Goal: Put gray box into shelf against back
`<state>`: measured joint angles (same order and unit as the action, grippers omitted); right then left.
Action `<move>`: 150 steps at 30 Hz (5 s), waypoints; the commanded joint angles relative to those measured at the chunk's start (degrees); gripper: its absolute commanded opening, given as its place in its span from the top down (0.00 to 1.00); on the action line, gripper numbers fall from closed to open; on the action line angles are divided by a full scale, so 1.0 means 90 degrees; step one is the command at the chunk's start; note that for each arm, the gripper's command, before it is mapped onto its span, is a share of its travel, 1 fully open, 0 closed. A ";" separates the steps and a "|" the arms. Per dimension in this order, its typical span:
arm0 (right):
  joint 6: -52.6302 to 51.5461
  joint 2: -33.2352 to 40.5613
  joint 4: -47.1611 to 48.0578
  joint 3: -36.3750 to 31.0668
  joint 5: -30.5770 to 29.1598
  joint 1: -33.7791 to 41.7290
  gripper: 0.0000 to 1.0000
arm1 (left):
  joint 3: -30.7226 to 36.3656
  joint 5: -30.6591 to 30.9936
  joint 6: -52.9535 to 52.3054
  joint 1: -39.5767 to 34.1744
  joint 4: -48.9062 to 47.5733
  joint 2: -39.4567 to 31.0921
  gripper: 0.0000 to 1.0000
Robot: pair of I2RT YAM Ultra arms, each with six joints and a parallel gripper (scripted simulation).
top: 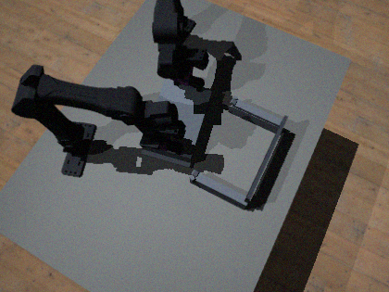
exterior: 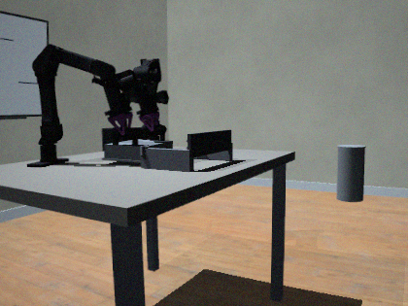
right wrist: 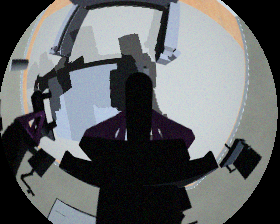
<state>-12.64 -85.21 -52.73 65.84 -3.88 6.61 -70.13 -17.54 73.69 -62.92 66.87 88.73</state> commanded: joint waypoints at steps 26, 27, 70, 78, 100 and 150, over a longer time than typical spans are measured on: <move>0.0159 0.0423 0.0113 0.0560 -0.0216 -0.0018 0.85 | -0.0476 -0.0626 0.0055 -0.0055 0.0299 -0.0431 0.85; 0.0159 0.0427 0.0067 0.0595 -0.0218 -0.0009 0.85 | -0.0513 -0.0633 0.0001 -0.0027 0.0339 -0.0433 0.85; -0.0643 0.0719 -0.0780 0.1296 -0.0490 0.0260 0.85 | -0.1561 -0.0604 -0.0764 0.0157 0.0766 -0.0423 0.85; -0.1067 0.0784 -0.0841 0.0939 -0.0635 0.0356 0.85 | -0.1531 -0.0543 -0.1212 0.0247 0.0629 -0.0438 0.85; -0.1592 0.0961 -0.0948 0.0874 -0.0829 0.0515 0.85 | -0.1516 -0.0431 -0.1800 0.0413 0.0443 -0.0476 0.85; -0.1455 0.1059 -0.0690 0.0810 -0.0832 0.0559 0.85 | -0.1191 -0.0411 -0.1758 0.0365 0.0171 -0.0526 0.85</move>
<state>-26.22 -78.70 -62.61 70.37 -9.72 10.57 -78.74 -17.91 58.65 -59.51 71.26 87.29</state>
